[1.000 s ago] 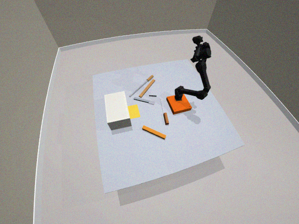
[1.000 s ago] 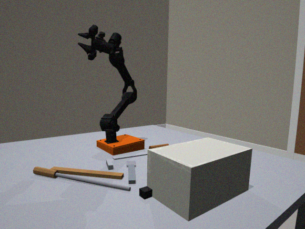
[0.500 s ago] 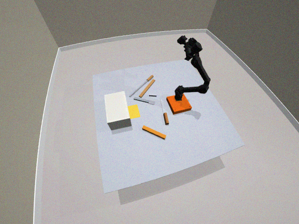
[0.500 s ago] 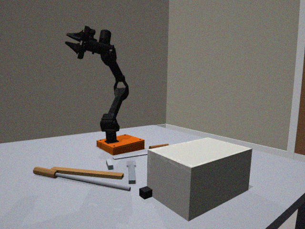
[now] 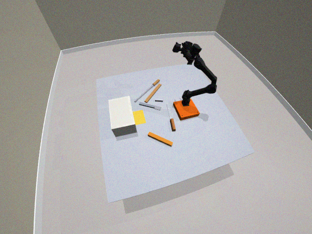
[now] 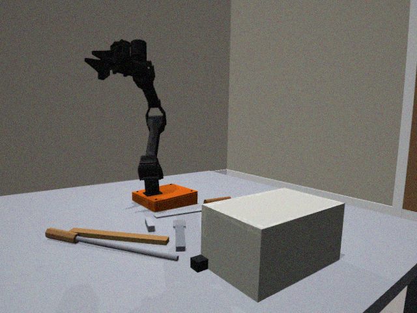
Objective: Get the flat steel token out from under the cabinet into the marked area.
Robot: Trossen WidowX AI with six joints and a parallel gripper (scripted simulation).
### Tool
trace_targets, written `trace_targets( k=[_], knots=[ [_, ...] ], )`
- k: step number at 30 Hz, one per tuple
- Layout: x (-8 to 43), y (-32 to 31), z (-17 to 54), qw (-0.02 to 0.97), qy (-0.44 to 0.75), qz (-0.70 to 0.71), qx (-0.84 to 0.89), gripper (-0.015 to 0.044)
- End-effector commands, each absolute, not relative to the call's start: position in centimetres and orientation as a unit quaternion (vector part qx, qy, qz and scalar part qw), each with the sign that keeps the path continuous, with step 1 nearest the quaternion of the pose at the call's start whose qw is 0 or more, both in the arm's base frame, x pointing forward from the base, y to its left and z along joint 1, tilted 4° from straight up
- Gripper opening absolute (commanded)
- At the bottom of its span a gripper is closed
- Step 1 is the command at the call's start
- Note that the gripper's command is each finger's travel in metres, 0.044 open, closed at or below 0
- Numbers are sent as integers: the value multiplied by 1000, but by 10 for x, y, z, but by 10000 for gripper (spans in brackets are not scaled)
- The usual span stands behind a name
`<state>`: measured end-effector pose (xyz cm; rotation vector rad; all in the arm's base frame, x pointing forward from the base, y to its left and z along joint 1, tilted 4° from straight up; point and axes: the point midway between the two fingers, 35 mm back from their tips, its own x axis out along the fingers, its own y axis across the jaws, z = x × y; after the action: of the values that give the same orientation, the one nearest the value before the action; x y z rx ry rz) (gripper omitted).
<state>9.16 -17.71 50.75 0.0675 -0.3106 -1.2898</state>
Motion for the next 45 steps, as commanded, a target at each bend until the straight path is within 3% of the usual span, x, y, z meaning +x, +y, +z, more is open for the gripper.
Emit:
trace_targets(
  k=[1,25,45],
  knots=[
    [123,-177,494,822,-98,-561,18,270],
    [278,-110,397,936,144,-308,-89,270],
    [340,9,298,925,308,-51,-215,270]
  ],
)
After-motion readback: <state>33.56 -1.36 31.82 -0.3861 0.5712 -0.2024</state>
